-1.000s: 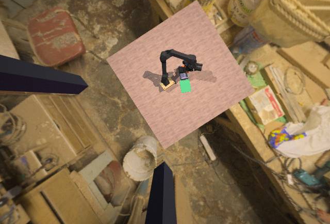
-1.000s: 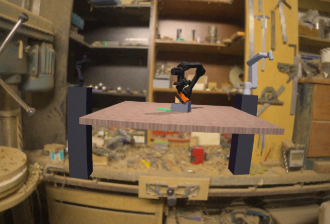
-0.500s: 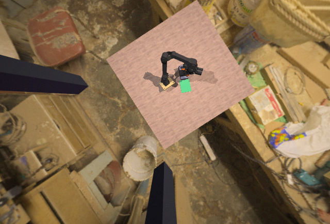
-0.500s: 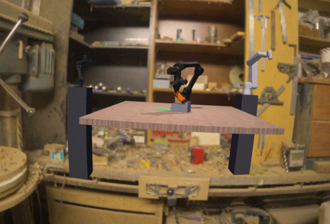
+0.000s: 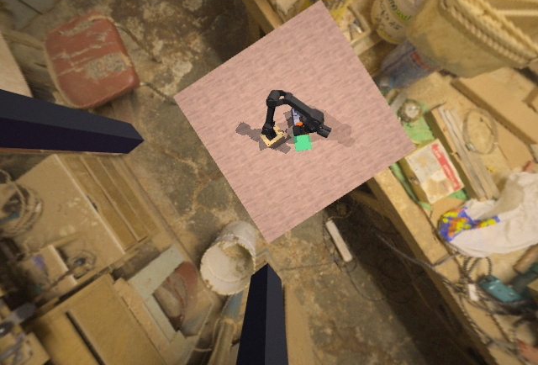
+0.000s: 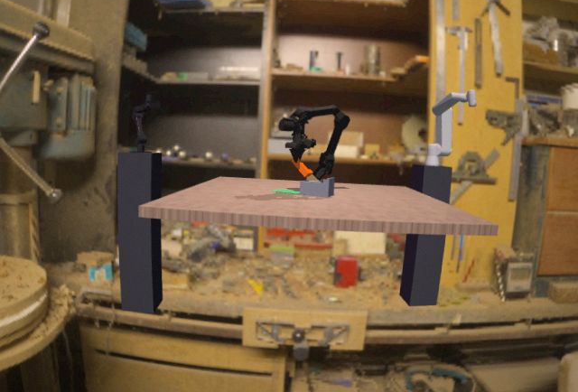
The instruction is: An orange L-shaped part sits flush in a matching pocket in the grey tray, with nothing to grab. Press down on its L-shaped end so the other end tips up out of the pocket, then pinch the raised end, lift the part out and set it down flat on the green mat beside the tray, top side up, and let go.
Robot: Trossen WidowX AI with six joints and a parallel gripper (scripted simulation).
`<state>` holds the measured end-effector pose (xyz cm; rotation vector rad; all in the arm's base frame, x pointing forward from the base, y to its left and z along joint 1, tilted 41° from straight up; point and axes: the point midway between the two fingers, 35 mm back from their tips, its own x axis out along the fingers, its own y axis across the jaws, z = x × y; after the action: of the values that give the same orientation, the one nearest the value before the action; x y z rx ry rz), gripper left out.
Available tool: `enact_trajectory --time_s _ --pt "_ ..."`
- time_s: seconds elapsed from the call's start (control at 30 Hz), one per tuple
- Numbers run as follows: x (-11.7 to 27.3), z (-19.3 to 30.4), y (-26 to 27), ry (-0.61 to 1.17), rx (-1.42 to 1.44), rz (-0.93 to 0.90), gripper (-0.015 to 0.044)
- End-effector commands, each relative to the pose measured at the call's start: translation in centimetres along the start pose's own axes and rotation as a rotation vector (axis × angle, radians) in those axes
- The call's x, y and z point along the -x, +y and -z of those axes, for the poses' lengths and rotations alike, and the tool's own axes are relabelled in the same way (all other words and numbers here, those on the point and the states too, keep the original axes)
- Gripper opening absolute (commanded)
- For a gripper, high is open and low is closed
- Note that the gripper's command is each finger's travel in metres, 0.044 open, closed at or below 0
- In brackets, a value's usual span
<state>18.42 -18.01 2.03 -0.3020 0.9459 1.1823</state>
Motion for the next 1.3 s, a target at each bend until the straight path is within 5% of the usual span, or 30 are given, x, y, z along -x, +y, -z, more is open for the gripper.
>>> enact_trajectory --time_s 0.0,0.33,1.27 --pt "0.1 2.2 0.2 0.004 0.004 0.002 0.0" --pt "0.1 6.4 0.6 0.007 0.003 0.002 0.0" --pt "-3.3 6.5 0.5 0.006 0.003 0.003 0.0"
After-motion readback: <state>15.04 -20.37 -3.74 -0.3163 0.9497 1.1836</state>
